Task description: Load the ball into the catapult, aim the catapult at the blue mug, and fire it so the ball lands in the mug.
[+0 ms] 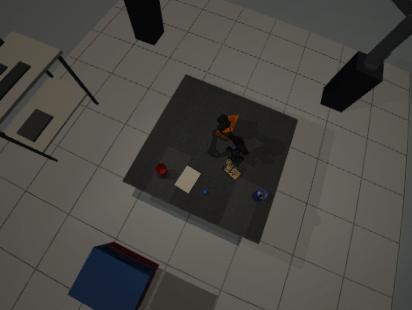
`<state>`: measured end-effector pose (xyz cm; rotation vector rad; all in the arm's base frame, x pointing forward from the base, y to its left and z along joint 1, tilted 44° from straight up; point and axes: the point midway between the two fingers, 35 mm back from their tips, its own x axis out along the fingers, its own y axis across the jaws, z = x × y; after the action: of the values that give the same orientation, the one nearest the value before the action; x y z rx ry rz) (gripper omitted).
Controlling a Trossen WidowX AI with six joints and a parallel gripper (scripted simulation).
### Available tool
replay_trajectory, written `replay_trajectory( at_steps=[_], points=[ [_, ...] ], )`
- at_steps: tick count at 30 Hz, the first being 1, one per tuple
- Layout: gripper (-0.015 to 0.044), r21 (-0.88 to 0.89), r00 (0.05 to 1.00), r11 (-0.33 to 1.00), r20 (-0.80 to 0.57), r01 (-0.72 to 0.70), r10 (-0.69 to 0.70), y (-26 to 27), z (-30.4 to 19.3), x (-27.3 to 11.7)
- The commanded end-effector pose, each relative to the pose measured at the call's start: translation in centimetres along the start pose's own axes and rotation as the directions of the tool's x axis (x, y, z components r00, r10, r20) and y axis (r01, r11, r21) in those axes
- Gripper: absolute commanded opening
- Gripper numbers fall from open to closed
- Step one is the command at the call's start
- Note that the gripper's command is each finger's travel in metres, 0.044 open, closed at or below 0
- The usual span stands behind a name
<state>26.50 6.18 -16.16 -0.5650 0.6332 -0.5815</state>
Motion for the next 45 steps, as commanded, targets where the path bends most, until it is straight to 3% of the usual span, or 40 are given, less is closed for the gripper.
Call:
replay_trajectory(
  at_steps=[1, 6, 12, 21, 22, 38, 45],
  points=[
    [0.0000, 0.014, 1.000, 1.000, -0.018, -0.020, 0.020, 1.0, 1.1, -3.9],
    [0.0000, 0.023, 1.000, 1.000, -0.003, 0.004, -0.004, 0.1, 2.9, -8.3],
    [0.0000, 0.023, 0.999, 0.999, 0.017, 0.028, -0.028, -0.9, 4.1, -10.6],
    [0.0000, 0.024, 0.999, 0.999, 0.019, 0.029, -0.030, -1.0, 4.2, -10.8],
    [0.0026, 0.005, 1.000, 1.000, 0.011, 0.018, -0.018, -0.4, 3.5, -9.4],
    [0.0440, -0.244, 0.965, 0.944, -0.189, -0.223, 0.180, 10.1, 5.9, -9.8],
    [0.0440, -0.342, 0.924, 0.864, -0.238, -0.368, 0.299, 14.7, 8.1, -10.2]
  ],
)
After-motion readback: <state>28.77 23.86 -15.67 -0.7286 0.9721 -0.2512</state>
